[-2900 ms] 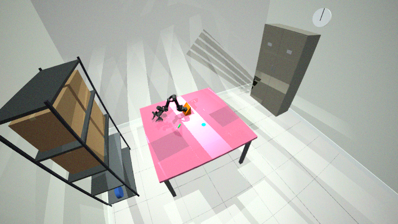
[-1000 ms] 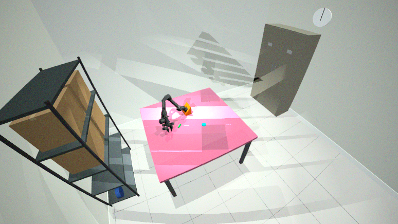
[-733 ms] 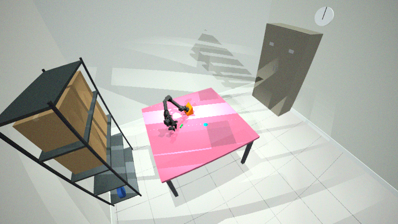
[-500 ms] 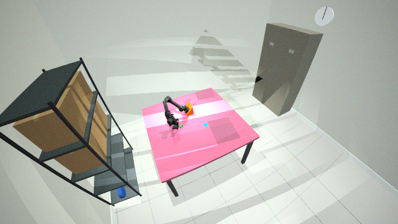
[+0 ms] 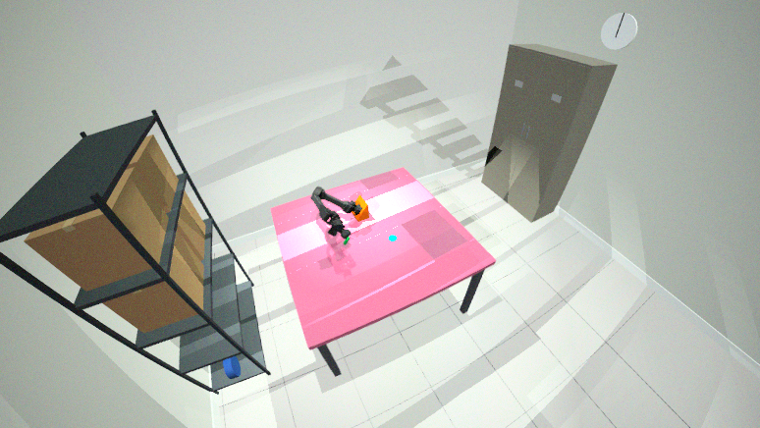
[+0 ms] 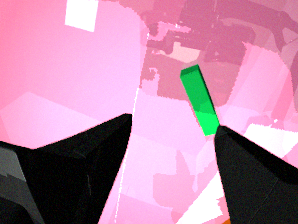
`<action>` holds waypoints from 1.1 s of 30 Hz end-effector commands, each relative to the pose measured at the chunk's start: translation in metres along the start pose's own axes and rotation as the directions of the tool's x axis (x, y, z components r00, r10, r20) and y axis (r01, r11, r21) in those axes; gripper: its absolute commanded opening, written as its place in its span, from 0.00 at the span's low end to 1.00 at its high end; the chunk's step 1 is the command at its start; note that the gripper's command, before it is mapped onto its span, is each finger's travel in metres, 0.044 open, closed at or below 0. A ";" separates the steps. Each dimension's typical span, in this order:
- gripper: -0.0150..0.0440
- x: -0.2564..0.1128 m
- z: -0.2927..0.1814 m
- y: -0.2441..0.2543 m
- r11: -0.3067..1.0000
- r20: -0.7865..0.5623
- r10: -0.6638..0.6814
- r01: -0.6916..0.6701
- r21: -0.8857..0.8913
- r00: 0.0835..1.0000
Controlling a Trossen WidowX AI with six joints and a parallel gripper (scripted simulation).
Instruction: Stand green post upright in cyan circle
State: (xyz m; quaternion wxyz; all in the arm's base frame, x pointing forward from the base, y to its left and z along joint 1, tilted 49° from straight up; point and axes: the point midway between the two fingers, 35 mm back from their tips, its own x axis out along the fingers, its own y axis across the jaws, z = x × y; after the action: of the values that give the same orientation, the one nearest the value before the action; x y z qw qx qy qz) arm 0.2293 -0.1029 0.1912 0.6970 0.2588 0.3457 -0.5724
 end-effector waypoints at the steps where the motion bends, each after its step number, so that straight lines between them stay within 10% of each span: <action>1: 0.65 -0.012 -0.006 -0.001 0.987 0.042 -0.033 0.039 -0.154 0.999; 17: 0.65 -0.047 -0.017 -0.003 0.827 0.200 -0.051 0.154 -0.541 0.978; 33: 0.65 0.066 0.005 -0.015 0.842 0.164 -0.114 0.182 -0.508 0.980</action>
State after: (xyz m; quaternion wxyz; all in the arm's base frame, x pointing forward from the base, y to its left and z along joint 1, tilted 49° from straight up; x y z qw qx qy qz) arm 0.2239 -0.1463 0.1481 0.7136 -0.0030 0.4609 -0.5276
